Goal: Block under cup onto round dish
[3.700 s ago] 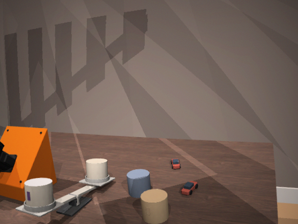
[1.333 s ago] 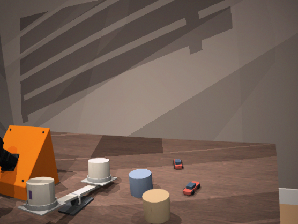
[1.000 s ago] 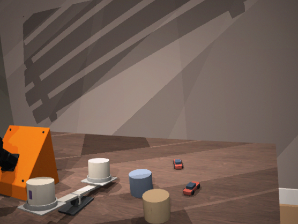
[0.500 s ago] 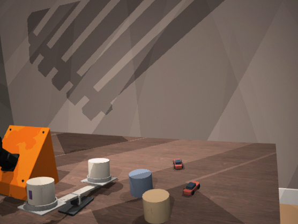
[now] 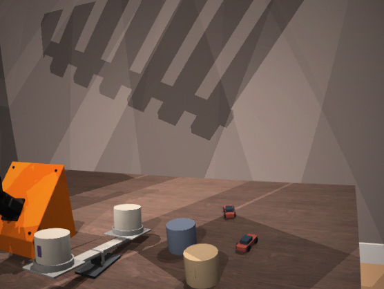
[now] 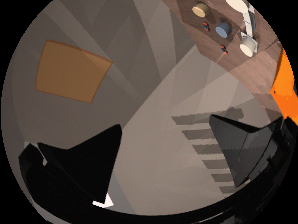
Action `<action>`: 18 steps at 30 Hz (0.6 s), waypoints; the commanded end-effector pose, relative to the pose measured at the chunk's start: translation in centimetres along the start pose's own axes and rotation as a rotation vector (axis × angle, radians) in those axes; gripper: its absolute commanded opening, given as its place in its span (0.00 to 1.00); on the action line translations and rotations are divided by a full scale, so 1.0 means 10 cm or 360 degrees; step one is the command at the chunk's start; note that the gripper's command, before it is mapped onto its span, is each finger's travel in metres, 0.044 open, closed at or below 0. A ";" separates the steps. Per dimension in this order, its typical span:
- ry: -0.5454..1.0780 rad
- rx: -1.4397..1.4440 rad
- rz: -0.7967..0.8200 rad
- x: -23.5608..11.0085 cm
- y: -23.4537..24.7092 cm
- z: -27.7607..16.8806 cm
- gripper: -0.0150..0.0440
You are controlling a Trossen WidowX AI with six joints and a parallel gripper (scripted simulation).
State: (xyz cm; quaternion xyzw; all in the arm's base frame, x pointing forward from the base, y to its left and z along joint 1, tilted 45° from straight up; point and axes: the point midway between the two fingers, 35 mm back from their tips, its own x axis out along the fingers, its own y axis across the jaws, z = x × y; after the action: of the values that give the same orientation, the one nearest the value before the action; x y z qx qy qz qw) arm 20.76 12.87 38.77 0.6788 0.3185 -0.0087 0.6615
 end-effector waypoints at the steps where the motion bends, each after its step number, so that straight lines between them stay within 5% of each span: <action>1: -0.0077 -0.0123 -0.0157 0.21 -0.23 0.02 1.00; 18: -0.0289 -0.0649 -0.0678 0.70 -1.05 0.09 1.00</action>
State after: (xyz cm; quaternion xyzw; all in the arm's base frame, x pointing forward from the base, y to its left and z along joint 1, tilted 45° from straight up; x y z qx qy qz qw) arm 22.10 14.19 28.36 0.4964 0.3785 -0.1232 0.7715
